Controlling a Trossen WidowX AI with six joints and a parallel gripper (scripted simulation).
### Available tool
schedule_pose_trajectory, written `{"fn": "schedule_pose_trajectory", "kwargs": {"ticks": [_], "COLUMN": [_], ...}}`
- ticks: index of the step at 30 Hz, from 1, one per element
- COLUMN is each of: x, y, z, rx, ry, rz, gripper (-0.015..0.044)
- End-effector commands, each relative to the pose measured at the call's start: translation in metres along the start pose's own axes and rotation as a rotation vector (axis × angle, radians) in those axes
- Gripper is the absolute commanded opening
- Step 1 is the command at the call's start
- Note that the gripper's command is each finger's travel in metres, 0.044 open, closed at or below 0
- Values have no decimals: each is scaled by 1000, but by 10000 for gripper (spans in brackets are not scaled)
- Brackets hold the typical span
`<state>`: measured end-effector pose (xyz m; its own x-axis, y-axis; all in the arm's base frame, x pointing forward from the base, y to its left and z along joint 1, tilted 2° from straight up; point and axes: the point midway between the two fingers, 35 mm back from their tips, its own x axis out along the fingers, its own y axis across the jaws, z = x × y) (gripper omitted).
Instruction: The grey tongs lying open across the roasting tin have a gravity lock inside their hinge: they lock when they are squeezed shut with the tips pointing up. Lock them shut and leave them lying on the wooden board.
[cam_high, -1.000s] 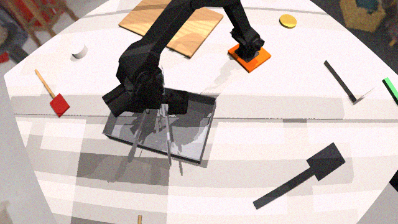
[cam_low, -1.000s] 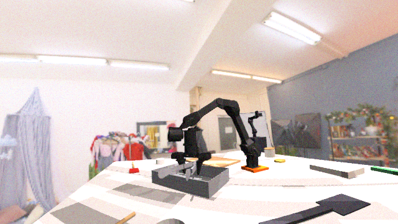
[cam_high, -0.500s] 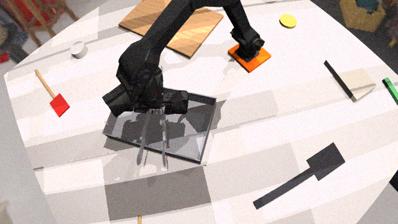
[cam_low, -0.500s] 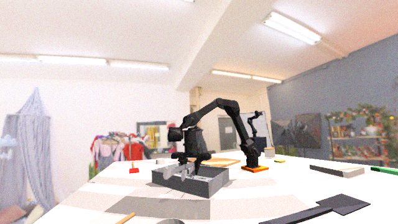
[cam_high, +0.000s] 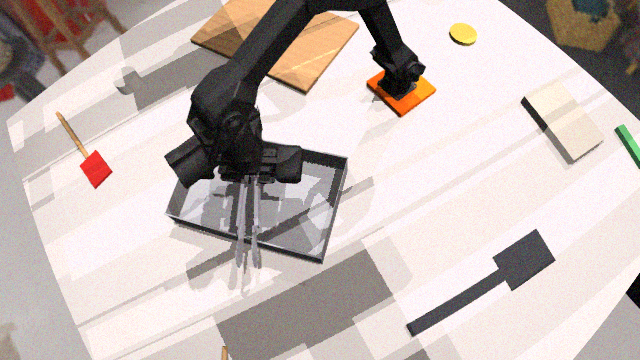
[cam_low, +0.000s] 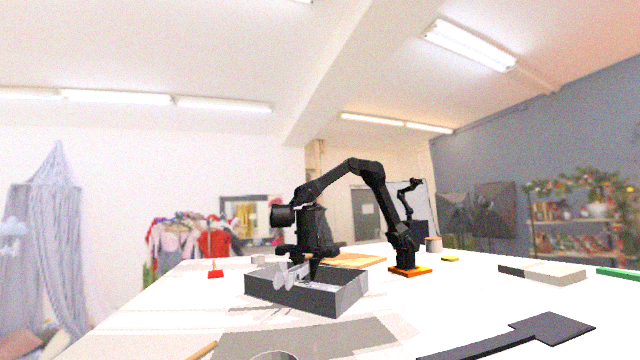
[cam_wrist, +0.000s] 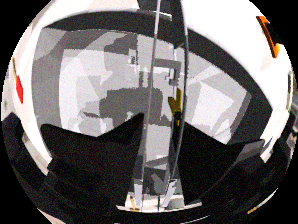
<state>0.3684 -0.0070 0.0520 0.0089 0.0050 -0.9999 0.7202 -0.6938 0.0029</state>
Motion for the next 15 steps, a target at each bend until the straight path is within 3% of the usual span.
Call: {"fn": "schedule_pose_trajectory", "kwargs": {"ticks": [1,12,15], "x": [0,0,0], "y": [1,1,1], "z": [0,0,0], "rx": [0,0,0], "ry": [2,2,2], "rz": [3,3,3], "gripper": [101,27,-51]}}
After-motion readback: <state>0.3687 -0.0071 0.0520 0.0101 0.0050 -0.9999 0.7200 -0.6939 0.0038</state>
